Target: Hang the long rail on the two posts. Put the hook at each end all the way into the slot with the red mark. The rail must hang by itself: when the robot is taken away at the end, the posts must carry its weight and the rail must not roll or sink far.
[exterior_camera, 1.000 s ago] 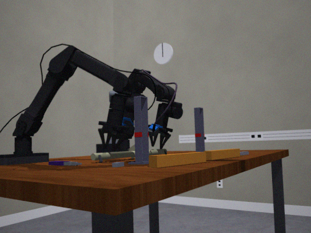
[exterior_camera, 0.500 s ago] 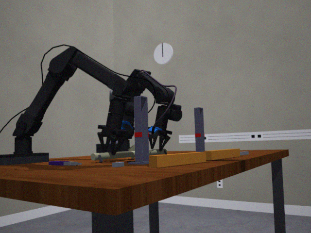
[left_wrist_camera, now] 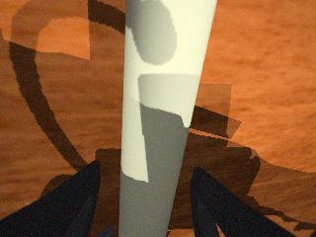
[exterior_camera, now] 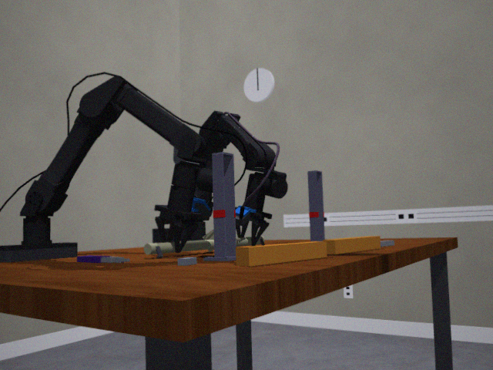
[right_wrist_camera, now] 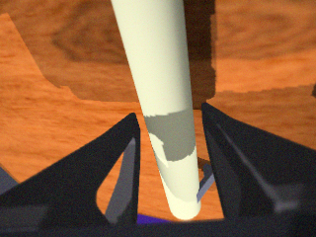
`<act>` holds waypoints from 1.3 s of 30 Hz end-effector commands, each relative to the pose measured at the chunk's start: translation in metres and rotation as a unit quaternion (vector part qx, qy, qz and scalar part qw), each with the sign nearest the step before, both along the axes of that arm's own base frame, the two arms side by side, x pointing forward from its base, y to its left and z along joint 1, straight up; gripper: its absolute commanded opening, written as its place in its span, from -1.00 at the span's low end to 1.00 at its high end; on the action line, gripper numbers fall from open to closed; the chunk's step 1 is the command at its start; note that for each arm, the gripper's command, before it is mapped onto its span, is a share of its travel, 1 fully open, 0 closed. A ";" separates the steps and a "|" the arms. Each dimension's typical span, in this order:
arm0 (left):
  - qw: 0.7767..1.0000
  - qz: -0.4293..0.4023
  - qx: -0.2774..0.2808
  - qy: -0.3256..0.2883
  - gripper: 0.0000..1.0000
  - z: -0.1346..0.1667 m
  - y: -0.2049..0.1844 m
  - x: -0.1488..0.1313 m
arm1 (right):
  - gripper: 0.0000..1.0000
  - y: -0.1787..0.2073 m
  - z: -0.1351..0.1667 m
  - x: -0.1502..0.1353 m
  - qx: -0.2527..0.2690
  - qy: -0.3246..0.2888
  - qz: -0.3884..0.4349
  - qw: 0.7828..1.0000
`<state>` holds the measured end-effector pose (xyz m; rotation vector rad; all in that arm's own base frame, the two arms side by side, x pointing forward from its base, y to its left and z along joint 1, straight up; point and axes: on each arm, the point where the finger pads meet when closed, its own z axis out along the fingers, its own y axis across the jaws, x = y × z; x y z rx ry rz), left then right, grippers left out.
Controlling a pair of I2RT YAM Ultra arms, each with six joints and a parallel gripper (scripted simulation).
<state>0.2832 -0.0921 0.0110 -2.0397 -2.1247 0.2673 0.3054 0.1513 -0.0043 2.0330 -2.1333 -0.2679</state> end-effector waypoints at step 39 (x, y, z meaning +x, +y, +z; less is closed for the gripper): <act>1.000 0.001 -0.005 -0.003 -0.44 0.001 -0.002 0.002 | -0.63 0.001 0.004 0.001 0.007 -0.004 -0.001 1.000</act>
